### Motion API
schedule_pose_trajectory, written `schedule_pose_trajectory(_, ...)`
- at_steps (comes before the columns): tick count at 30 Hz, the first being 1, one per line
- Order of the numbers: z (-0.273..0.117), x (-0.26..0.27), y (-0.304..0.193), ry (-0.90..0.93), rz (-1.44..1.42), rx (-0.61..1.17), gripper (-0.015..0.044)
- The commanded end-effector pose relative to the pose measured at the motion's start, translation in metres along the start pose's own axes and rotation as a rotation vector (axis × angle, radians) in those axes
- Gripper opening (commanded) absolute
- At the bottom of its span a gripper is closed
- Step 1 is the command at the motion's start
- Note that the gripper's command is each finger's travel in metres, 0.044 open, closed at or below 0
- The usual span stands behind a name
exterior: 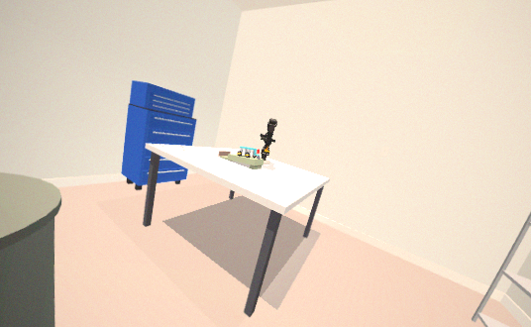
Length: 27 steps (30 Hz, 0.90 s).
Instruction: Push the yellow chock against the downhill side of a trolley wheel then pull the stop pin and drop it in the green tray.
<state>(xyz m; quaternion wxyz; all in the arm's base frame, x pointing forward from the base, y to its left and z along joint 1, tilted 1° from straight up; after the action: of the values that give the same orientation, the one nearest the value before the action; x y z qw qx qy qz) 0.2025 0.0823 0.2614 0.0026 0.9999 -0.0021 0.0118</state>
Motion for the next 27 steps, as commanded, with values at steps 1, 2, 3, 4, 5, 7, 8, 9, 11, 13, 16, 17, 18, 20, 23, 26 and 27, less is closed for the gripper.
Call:
schedule_pose_trajectory(1,0.002,0.002,0.014,-0.011,-0.003,-0.004,0.0)
schedule_pose_trajectory(2,0.002,0.002,0.017,-0.011,-0.003,-0.004,0.0)
schedule_pose_trajectory(3,0.002,0.003,0.02,-0.011,-0.003,-0.005,0.0)
schedule_pose_trajectory(4,0.002,0.004,0.023,-0.011,-0.003,-0.005,0.0)
schedule_pose_trajectory(5,0.002,0.004,0.026,-0.011,-0.003,-0.005,0.0)
schedule_pose_trajectory(7,0.002,0.005,0.033,-0.01,-0.003,-0.006,0.0)
schedule_pose_trajectory(8,0.002,0.006,0.036,-0.01,-0.003,-0.006,0.0)
schedule_pose_trajectory(9,0.003,0.007,0.039,-0.01,-0.003,-0.006,0.0)
schedule_pose_trajectory(11,0.003,0.008,0.045,-0.01,-0.003,-0.007,0.0)
schedule_pose_trajectory(13,0.003,0.009,0.051,-0.01,-0.003,-0.007,0.0)
schedule_pose_trajectory(16,0.003,0.01,0.061,-0.01,-0.003,-0.008,0.0)
schedule_pose_trajectory(17,0.003,0.011,0.064,-0.01,-0.003,-0.009,0.0)
schedule_pose_trajectory(18,0.003,0.011,0.067,-0.01,-0.003,-0.009,0.0)
schedule_pose_trajectory(20,0.004,0.012,0.073,-0.01,-0.003,-0.009,0.0)
schedule_pose_trajectory(23,0.004,0.013,0.082,-0.01,-0.003,-0.01,0.0)
schedule_pose_trajectory(26,0.005,0.014,0.092,-0.01,-0.003,-0.011,0.0)
schedule_pose_trajectory(27,0.005,0.014,0.095,-0.01,-0.003,-0.011,0.0)
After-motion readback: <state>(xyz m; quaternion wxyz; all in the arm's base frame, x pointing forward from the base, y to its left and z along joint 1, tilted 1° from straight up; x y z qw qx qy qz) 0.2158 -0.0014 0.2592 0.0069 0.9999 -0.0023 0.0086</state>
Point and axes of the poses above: the point midway between the two fingers, 35 mm back from their tips, its own z axis out along the fingers, its own x axis across the jaws, y = z × x, the point moved 8 cm from there along -z, back along the fingers, and after that the axes turned 8 degrees about -z, right-handed, at the moved point
